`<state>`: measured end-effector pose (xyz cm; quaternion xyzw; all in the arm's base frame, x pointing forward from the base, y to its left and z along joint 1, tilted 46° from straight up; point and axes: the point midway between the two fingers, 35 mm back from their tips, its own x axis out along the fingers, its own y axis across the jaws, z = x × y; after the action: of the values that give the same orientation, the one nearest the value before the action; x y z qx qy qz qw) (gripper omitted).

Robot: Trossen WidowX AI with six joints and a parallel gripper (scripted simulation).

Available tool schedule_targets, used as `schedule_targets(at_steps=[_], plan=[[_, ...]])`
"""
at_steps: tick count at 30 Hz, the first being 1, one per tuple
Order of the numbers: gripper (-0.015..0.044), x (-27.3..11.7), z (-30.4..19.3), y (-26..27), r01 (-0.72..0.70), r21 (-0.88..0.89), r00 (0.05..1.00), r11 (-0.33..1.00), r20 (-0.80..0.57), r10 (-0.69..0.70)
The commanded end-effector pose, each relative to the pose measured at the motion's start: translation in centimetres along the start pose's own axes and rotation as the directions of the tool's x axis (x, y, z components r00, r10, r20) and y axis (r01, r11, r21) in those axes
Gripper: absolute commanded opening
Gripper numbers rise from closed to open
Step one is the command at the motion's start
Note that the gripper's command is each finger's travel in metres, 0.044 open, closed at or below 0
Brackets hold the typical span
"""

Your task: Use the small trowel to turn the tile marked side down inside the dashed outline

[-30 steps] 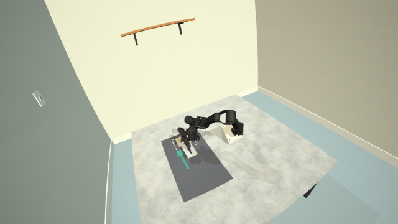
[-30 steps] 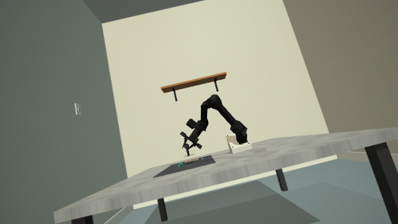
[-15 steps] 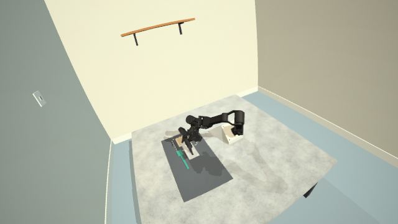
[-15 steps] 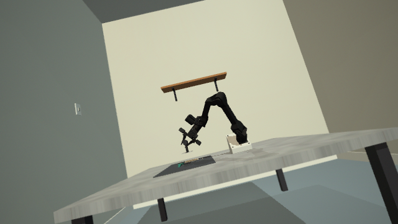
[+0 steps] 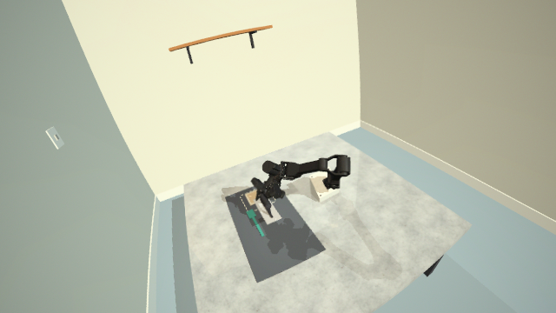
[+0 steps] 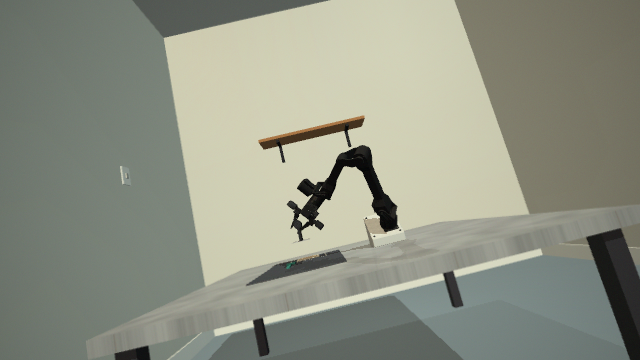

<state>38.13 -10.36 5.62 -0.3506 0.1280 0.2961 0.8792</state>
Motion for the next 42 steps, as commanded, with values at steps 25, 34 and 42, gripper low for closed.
schedule_targets(at_steps=[25,34,42], plan=[[0.0,-0.2,0.2,-0.2,0.006,0.001,1.0,1.0,-0.004,-0.006],[0.0,-0.1,0.2,-0.1,0.003,-0.003,1.0,1.0,0.0,-0.003],[0.0,0.0,2.0,0.3,-0.003,-0.011,1.0,1.0,0.001,0.003]])
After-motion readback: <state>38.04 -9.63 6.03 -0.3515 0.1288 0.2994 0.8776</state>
